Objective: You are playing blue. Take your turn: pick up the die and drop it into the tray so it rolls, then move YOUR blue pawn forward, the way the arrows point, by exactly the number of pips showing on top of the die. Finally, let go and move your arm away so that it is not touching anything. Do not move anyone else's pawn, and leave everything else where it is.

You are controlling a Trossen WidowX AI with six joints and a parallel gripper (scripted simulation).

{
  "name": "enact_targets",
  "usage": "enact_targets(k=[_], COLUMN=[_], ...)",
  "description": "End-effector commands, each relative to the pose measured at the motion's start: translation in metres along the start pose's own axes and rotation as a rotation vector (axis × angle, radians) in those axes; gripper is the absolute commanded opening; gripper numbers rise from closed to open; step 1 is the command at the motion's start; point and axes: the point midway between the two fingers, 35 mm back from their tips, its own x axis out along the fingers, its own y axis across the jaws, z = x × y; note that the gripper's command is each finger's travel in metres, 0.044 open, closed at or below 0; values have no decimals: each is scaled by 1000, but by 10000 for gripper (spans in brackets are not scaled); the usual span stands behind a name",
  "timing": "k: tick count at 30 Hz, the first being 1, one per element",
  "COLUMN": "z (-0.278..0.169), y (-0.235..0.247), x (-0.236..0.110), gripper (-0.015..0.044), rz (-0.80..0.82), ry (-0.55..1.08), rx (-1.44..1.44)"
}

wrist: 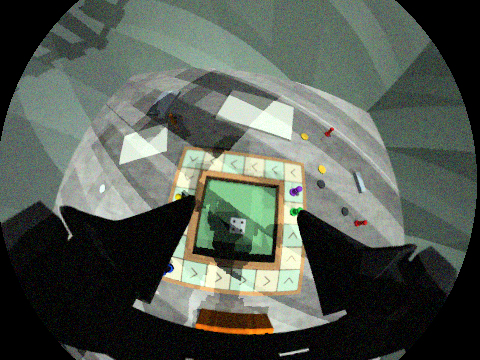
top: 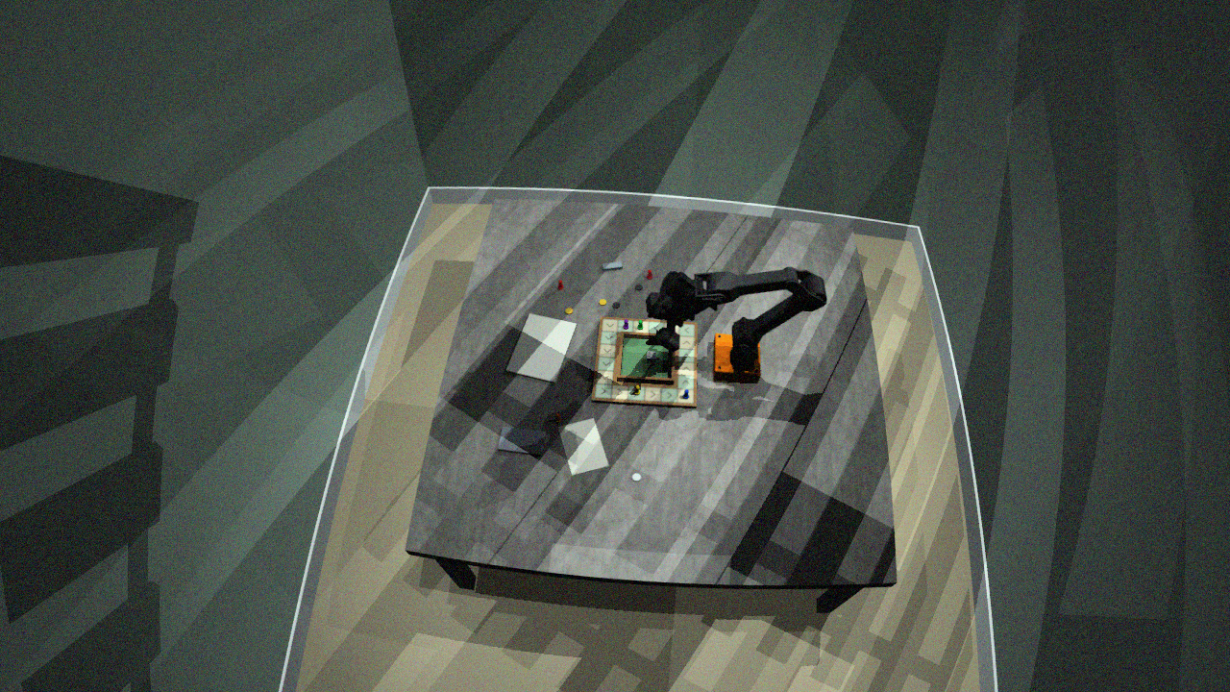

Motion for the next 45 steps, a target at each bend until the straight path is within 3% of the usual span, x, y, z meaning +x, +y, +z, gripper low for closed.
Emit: enact_targets(k=[1, 12, 16, 25, 31, 45], z=[-1, -10, -8, -71, -116, -126], y=[-1, -1, -2, 81, 111, 114], x=[12, 40, 37, 9, -11, 0], gripper=[440, 440, 440, 204, 200, 200], rz=[-4, -1, -6, -36, -82, -83], ry=[197, 684, 605, 673, 711, 712], rx=[4, 8, 0, 171, 262, 264])
